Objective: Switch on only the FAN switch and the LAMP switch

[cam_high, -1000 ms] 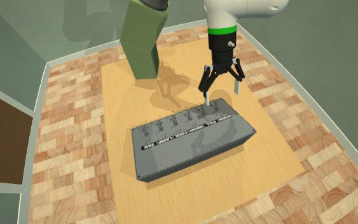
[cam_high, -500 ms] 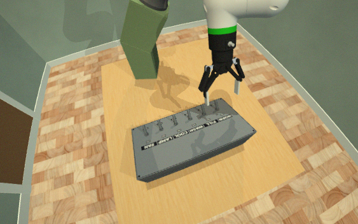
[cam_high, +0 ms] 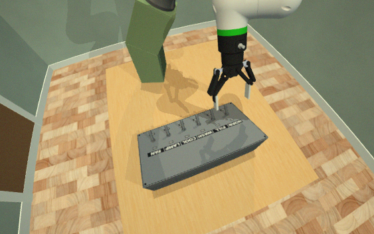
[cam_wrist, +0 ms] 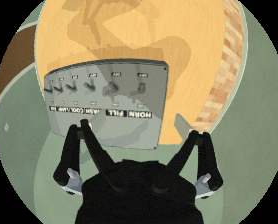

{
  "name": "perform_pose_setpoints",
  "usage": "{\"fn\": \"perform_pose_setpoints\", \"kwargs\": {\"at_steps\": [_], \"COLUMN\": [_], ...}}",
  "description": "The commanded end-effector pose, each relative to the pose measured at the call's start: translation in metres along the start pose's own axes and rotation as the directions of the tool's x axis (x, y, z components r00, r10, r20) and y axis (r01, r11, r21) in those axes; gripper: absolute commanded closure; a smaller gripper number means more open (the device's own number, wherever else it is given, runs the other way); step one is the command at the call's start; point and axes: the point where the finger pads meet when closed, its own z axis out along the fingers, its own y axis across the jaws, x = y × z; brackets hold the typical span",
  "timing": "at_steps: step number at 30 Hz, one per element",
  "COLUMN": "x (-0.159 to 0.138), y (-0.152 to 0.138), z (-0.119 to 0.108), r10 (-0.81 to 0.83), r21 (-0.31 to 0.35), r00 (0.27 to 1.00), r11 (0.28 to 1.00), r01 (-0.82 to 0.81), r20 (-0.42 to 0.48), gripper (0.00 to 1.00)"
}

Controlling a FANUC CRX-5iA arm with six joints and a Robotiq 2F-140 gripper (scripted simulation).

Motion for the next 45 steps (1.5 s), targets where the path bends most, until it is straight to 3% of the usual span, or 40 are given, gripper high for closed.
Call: {"fn": "perform_pose_setpoints", "kwargs": {"at_steps": [1,3,4,16,26,39,42,45], "x": [0.000,0.000,0.000,0.000,0.000,0.000,-0.007,-0.029], "y": [0.000,0.000,0.000,0.000,0.000,0.000,-0.016,-0.067], "z": [0.000,0.000,0.000,-0.024,-0.062,-0.070,-0.069,-0.069], "r10": [0.000,0.000,0.000,0.000,0.000,0.000,-0.008,-0.037], "r21": [0.000,0.000,0.000,0.000,0.000,0.001,0.023,0.098], "r00": [1.000,1.000,1.000,1.000,1.000,1.000,1.000,0.998], "r11": [1.000,1.000,1.000,1.000,1.000,1.000,1.000,0.995], "r01": [0.000,0.000,0.000,0.000,0.000,0.000,0.007,0.032], "r20": [0.000,0.000,0.000,0.000,0.000,0.001,0.014,0.052], "gripper": [0.00,0.00,1.00,1.00,1.00,1.00,1.00,1.00]}}
